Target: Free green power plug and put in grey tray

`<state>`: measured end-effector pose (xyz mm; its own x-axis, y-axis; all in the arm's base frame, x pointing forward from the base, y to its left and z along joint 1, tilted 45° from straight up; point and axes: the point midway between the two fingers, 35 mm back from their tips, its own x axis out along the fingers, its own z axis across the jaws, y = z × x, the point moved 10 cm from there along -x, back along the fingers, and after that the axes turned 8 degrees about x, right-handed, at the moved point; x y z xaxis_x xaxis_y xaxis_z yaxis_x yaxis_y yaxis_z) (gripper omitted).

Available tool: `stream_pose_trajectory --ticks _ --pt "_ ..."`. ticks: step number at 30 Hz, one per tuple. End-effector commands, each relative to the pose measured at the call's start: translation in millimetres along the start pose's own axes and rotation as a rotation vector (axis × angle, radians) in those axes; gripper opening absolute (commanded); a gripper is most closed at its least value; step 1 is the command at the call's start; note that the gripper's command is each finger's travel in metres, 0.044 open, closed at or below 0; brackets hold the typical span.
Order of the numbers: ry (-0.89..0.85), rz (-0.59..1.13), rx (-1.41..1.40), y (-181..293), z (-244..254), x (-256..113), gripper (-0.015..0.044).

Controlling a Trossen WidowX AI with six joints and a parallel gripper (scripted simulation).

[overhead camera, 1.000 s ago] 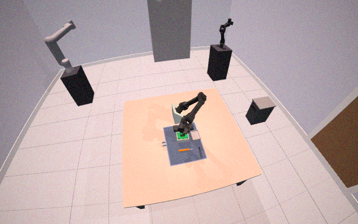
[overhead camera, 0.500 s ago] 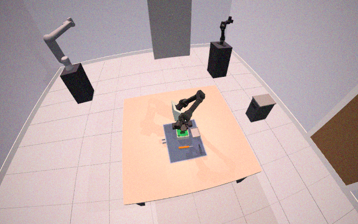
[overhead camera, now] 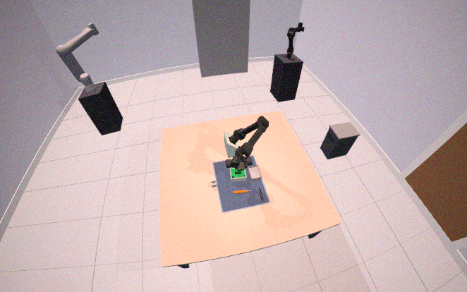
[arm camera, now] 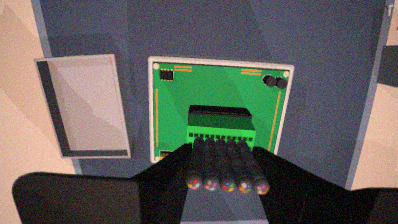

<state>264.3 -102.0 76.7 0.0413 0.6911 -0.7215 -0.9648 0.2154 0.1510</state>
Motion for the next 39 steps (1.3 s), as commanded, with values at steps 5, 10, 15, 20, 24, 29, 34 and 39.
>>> stream_pose_trajectory --ticks 5,10,15,20,24,29,34,39 --pt "-0.152 0.001 0.022 -0.7 -30.8 -12.7 0.0" --pt "-0.085 -0.008 0.023 0.7 -18.4 -14.3 0.0" --pt "0.06 -0.026 0.024 3.8 8.7 -17.7 0.0" --pt "0.12 -0.033 0.025 5.0 19.9 -18.1 0.0" --pt "0.056 -0.026 0.024 3.7 8.0 -19.5 0.0" --pt "-0.089 -0.007 0.023 0.7 -19.3 -19.2 0.0" --pt "-0.151 0.001 0.022 -0.6 -30.9 -19.1 0.0" --pt "-0.062 -0.011 0.023 1.2 -14.4 -21.0 0.0"
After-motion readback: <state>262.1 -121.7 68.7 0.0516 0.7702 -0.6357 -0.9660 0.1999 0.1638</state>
